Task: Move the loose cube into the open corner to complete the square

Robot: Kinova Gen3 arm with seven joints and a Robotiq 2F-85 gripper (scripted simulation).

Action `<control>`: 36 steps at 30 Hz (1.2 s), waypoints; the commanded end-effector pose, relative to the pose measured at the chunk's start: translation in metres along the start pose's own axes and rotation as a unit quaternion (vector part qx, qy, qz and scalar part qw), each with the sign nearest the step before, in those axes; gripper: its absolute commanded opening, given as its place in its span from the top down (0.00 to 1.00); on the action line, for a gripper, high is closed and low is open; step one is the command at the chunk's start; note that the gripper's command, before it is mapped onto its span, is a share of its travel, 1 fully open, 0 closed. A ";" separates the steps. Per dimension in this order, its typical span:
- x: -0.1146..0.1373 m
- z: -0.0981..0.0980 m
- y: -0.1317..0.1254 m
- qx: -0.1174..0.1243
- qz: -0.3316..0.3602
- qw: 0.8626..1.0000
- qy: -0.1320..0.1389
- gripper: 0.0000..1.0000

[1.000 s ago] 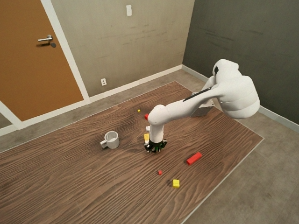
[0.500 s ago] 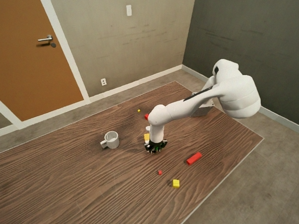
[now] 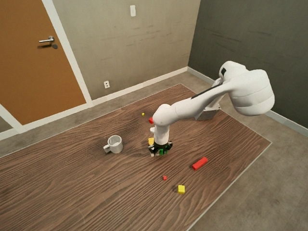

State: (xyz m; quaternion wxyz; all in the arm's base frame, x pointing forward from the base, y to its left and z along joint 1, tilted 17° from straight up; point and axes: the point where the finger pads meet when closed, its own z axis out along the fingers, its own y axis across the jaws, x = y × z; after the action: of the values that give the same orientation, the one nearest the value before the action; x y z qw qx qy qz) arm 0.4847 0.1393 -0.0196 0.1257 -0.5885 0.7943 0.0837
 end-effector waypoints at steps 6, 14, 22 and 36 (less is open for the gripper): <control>-0.002 -0.026 0.001 -0.001 0.004 1.000 -0.003 0.45; -0.002 -0.043 0.001 -0.001 0.004 1.000 -0.003 0.45; -0.002 -0.060 0.001 -0.001 0.004 1.000 -0.003 0.45; -0.002 -0.069 0.001 -0.001 0.004 1.000 -0.003 0.45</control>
State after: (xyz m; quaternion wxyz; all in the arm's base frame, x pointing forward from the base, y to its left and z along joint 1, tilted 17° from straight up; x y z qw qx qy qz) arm 0.4797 0.1219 0.0445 0.1282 -0.5881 0.7942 0.0836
